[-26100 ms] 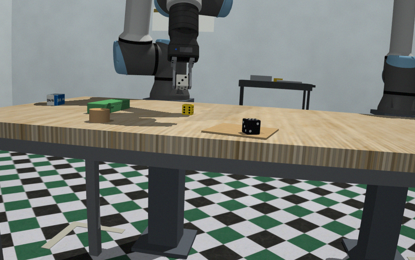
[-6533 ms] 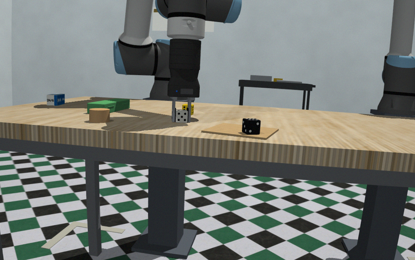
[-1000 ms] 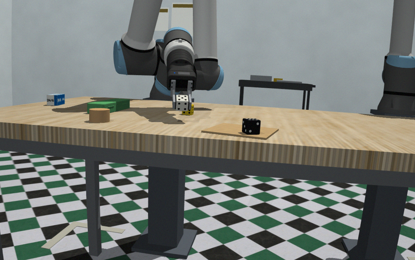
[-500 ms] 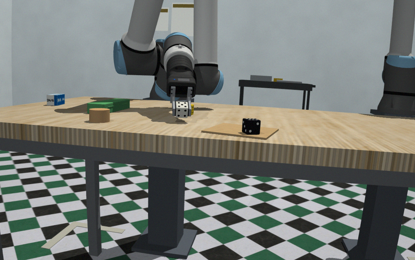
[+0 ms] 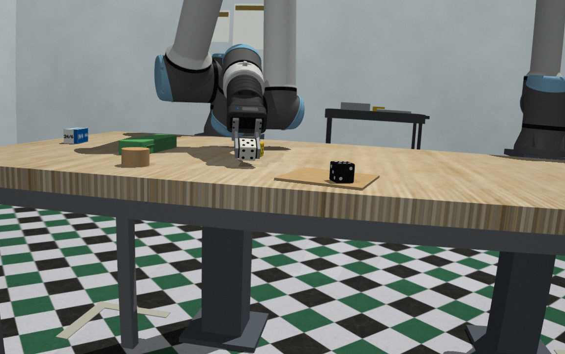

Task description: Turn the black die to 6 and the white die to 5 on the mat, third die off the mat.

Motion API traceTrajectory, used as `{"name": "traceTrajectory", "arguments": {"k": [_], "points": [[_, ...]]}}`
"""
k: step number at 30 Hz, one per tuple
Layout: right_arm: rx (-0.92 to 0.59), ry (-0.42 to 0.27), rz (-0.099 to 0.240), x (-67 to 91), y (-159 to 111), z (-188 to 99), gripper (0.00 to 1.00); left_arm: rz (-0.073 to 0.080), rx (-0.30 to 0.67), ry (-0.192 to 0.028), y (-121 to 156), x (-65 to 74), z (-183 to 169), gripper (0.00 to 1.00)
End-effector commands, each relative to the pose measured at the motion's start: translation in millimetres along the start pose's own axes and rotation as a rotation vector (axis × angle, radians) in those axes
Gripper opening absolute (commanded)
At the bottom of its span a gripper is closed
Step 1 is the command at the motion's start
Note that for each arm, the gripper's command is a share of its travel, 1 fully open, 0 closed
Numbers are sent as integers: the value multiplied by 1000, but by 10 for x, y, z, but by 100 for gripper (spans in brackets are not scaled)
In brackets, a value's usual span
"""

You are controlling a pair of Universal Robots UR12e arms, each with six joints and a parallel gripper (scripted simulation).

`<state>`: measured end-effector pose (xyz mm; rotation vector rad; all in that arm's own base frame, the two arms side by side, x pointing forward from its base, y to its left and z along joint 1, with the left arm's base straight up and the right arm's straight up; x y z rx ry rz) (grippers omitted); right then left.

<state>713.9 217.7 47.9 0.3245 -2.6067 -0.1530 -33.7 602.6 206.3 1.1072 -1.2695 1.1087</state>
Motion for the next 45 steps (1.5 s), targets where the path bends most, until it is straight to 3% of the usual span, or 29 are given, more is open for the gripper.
{"name": "traceTrajectory", "arguments": {"k": [1,45], "points": [[0,-1,0,0,1,-5,57,0,0,-2,0,7,-5,100],[0,-1,0,-58,-20,102,57,0,0,-2,0,7,-5,100]]}}
Point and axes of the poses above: on each arm, the point where the finger pads meet when closed, its own x axis back along the fingers, its own y axis across the jaws, z = x × y, the point moved 3 cm from there along x, back along the fingers, and after that the axes turned 11 degrees about -x, right-handed, at the moved point
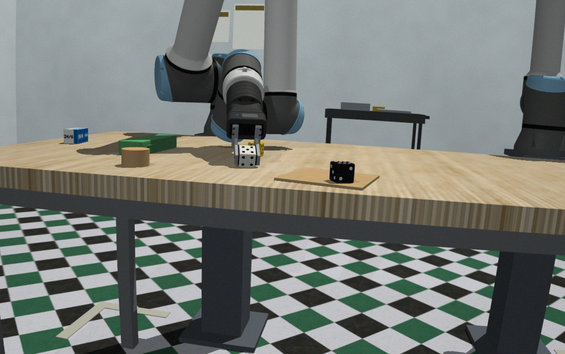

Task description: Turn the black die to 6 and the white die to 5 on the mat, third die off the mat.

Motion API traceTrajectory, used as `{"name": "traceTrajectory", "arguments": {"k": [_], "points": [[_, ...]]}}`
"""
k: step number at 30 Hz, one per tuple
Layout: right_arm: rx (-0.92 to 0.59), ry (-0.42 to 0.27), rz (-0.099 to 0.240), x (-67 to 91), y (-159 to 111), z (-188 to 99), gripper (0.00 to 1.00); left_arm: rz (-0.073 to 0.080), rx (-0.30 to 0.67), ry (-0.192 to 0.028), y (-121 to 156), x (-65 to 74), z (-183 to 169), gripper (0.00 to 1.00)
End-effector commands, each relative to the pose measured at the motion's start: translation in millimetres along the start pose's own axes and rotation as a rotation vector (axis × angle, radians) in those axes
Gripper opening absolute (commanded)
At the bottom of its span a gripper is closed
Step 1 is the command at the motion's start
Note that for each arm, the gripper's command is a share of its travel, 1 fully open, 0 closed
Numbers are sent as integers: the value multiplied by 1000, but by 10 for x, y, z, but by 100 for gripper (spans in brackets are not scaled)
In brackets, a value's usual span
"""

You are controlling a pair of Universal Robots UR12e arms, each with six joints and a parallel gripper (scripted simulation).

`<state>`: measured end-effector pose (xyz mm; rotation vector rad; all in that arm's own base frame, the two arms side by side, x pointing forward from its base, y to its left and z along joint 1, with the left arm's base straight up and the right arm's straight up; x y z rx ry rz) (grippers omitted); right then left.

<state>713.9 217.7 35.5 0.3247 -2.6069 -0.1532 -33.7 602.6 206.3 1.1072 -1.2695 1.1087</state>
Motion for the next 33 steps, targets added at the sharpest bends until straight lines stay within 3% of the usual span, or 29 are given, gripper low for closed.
{"name": "traceTrajectory", "arguments": {"k": [1,5,6,11,12,14,18,33], "points": [[0,-1,0,1,1,-5,57,0,0,-2,0,7,-5,100],[0,-1,0,1,1,-5,57,0,0,-2,0,7,-5,100],[0,-1,0,1,1,-5,63,0,0,-2,0,7,-5,100],[0,-1,0,1,1,-5,69,0,0,-2,0,7,-5,100],[0,-1,0,1,1,-5,75,0,0,-2,0,7,-5,100],[0,-1,0,1,1,-5,75,0,0,-2,0,7,-5,100],[0,-1,0,1,1,-5,87,0,0,-2,0,7,-5,100],[0,-1,0,1,1,-5,87,0,0,-2,0,7,-5,100]]}}
Point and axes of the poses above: on each arm, the point where the finger pads meet when closed, its own x axis back along the fingers, its own y axis across the jaws, z = x × y, the point moved 3 cm from there along x, back along the fingers, and after that the axes turned 11 degrees about -x, right-handed, at the moved point
